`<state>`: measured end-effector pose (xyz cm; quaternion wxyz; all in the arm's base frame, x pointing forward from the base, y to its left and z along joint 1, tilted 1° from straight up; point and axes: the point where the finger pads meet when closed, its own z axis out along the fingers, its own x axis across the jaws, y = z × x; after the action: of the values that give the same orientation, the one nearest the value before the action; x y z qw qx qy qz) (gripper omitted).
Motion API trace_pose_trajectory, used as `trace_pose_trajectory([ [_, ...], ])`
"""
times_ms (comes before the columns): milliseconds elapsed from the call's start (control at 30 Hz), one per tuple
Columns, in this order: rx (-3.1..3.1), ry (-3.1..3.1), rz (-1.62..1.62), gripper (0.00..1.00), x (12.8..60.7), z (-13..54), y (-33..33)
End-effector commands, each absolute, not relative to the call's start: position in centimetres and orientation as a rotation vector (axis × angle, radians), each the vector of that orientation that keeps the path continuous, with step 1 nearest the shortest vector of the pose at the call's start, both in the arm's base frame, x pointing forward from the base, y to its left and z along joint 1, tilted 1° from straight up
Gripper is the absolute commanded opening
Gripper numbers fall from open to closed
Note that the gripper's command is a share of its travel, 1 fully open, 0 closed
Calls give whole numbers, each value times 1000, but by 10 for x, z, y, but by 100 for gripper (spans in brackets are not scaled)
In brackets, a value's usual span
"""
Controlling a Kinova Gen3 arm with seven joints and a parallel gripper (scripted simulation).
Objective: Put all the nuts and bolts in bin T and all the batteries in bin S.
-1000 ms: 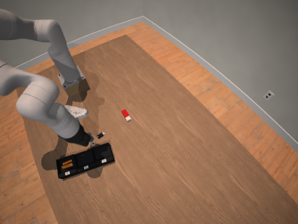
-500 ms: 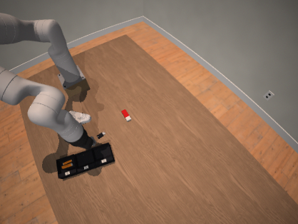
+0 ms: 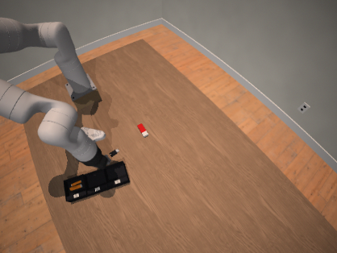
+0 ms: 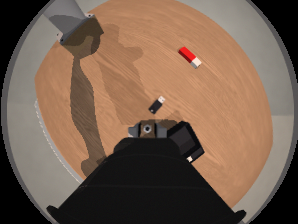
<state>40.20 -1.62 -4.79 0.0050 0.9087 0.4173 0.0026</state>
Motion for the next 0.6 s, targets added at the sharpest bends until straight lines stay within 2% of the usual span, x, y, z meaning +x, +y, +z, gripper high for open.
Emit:
trace_pose_trajectory([
  [0, 2845, 1306, 10, 64, 403, -47, -17],
  [567, 2845, 1306, 10, 64, 404, -59, -18],
])
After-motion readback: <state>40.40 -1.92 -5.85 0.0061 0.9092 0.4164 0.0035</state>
